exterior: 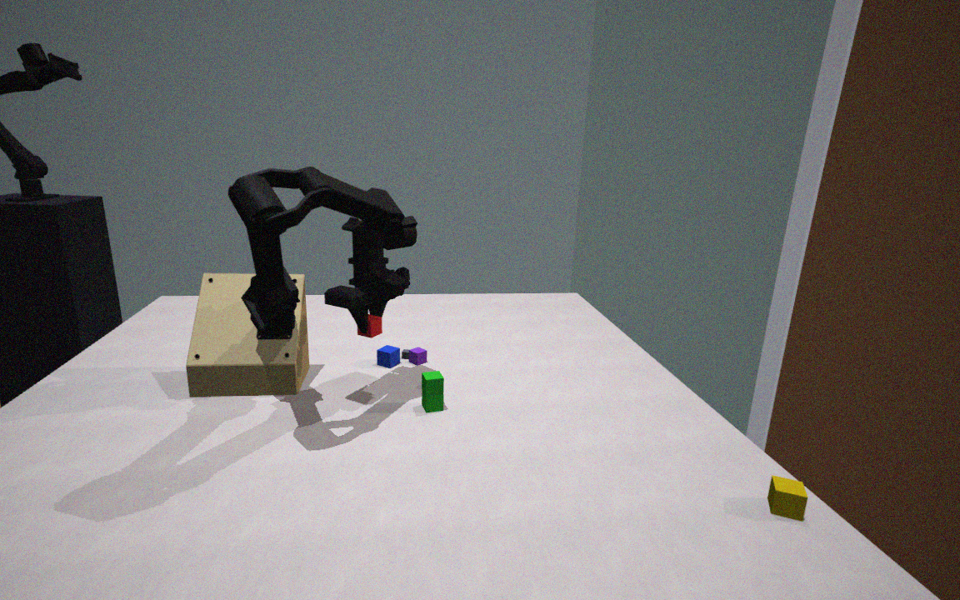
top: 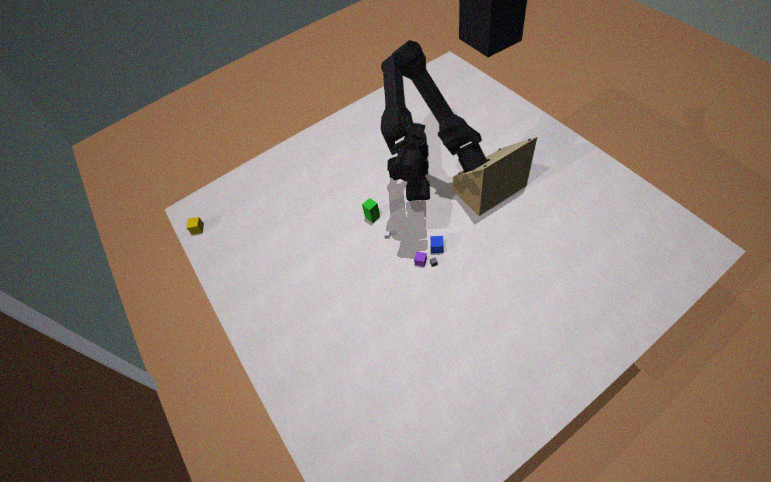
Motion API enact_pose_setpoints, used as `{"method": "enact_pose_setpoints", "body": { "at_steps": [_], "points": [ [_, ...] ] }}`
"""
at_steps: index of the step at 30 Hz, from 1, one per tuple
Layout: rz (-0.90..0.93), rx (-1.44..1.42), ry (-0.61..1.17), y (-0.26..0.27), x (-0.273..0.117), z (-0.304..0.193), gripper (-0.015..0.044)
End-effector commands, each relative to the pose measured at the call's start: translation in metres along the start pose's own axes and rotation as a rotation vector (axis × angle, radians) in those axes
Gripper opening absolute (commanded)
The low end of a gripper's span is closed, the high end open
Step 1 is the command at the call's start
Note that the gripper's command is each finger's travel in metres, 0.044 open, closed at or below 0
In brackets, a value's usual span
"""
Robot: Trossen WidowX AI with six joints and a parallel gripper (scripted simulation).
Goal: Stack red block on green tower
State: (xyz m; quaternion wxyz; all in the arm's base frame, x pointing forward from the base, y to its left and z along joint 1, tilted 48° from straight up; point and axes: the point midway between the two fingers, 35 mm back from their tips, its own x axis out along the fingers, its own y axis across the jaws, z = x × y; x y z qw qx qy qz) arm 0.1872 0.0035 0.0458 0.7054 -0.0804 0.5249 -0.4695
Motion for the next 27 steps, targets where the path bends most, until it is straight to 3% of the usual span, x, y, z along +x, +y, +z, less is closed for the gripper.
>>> {"method": "enact_pose_setpoints", "body": {
  "at_steps": [1, 27],
  "points": [
    [0.009, 0.002, 0.008, 0.004, -0.003, 0.01, 0.0],
    [0.005, 0.011, -0.001, -0.005, -0.002, 0.149, 0.0]
  ]
}}
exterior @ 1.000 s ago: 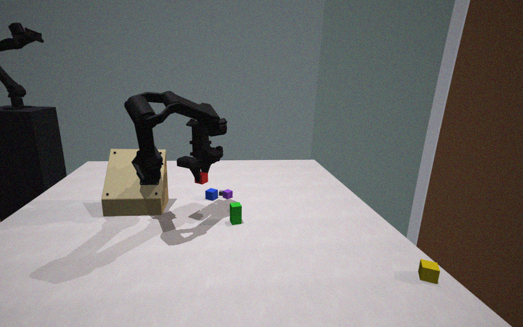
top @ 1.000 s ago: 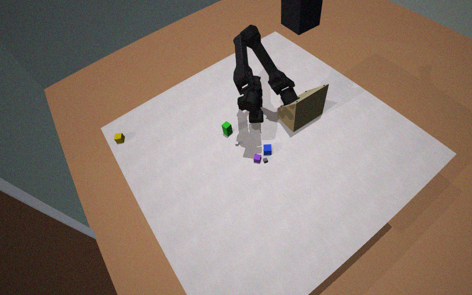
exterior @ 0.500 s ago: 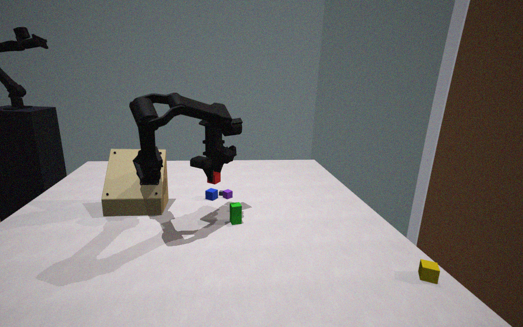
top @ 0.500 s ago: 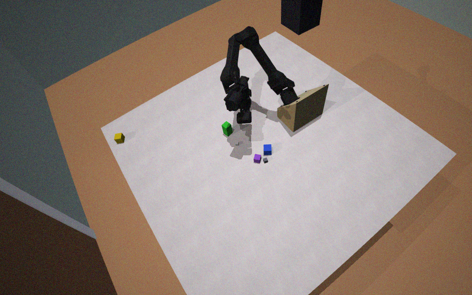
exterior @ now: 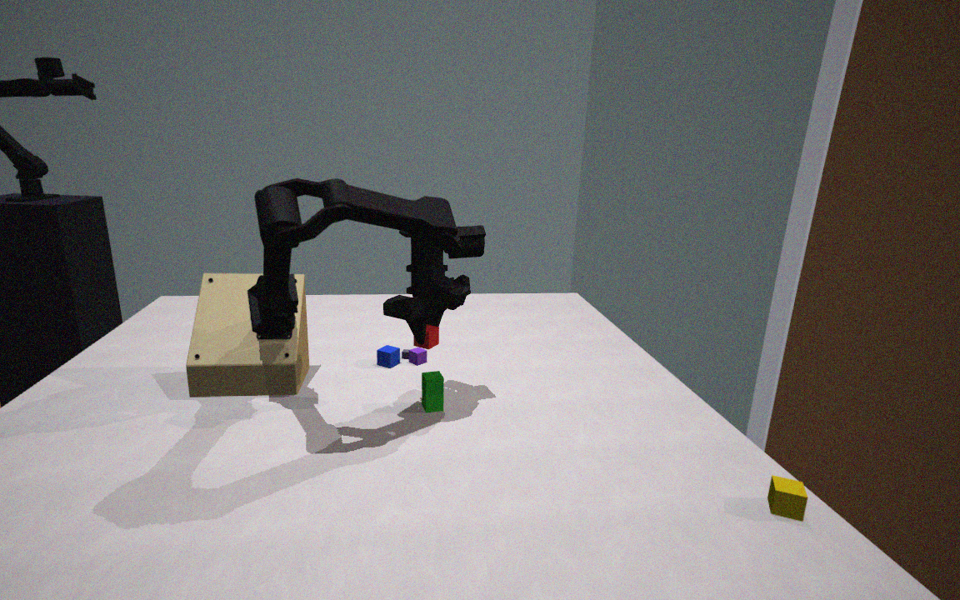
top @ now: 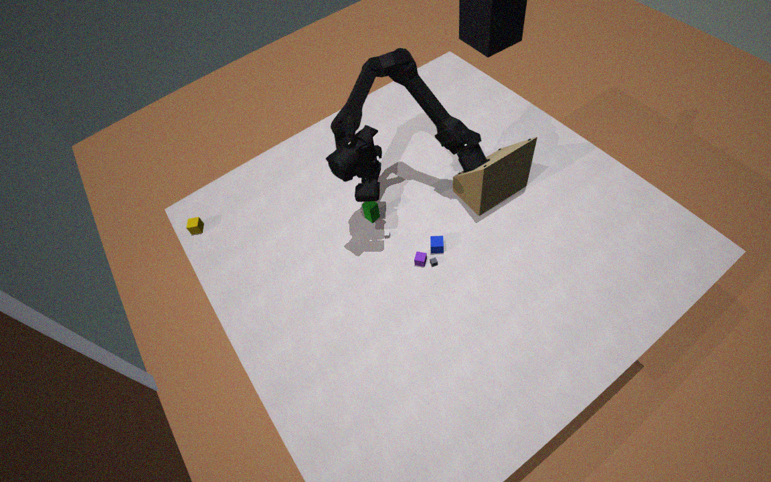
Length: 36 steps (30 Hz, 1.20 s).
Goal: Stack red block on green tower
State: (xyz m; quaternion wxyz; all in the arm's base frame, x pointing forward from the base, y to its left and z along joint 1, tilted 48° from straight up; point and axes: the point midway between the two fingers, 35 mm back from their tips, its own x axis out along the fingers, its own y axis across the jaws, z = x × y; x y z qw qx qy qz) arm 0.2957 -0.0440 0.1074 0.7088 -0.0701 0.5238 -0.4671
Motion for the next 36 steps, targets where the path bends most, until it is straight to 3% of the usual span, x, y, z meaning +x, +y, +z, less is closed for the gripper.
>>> {"method": "enact_pose_setpoints", "body": {
  "at_steps": [1, 21, 36],
  "points": [
    [-0.013, -0.002, -0.006, -0.005, 0.003, 0.019, 0.0],
    [-0.015, -0.001, -0.008, -0.008, 0.053, 0.021, 0.0],
    [-0.015, -0.001, -0.008, -0.008, 0.054, 0.021, 0.0]
  ]
}}
